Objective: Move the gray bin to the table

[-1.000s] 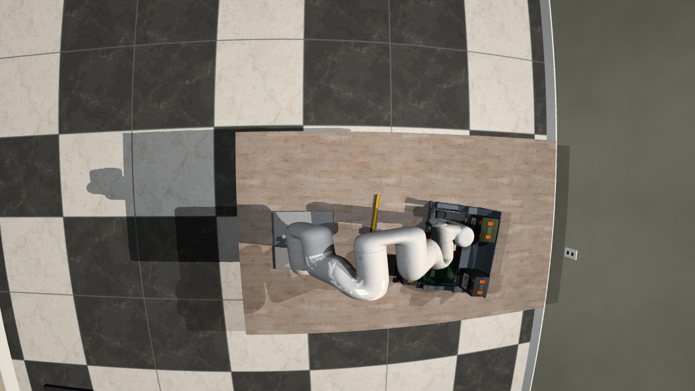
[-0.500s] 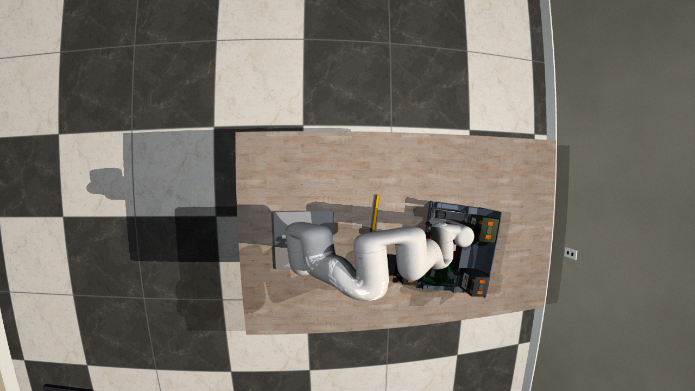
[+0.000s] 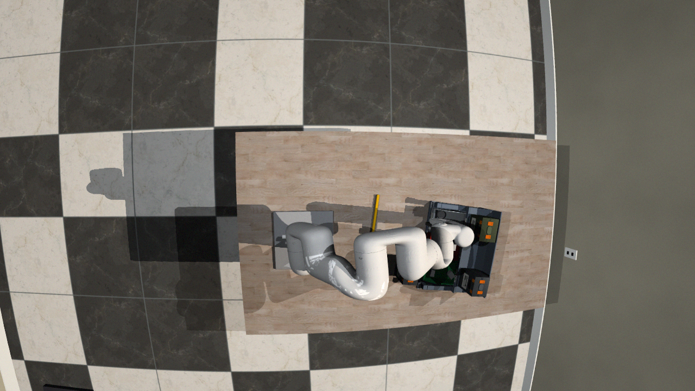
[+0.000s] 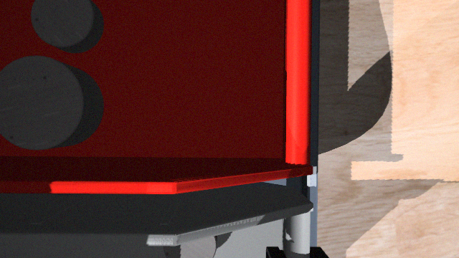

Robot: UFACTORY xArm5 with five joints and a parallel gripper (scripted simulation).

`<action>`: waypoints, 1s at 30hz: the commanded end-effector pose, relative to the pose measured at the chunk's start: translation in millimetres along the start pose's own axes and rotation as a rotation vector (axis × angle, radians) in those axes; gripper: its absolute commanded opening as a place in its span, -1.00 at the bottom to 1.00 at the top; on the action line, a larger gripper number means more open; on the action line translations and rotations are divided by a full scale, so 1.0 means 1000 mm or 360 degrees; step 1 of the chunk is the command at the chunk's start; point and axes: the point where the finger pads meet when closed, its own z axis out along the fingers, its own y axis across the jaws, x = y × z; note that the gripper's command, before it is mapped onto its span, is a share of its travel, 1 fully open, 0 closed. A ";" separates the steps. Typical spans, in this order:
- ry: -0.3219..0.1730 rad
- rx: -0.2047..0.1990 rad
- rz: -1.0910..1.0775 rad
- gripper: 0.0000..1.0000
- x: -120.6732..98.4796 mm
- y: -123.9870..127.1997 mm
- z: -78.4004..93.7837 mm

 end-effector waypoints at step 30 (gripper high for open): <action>0.0019 0.0011 0.0000 -1.00 0.000 -0.001 -0.007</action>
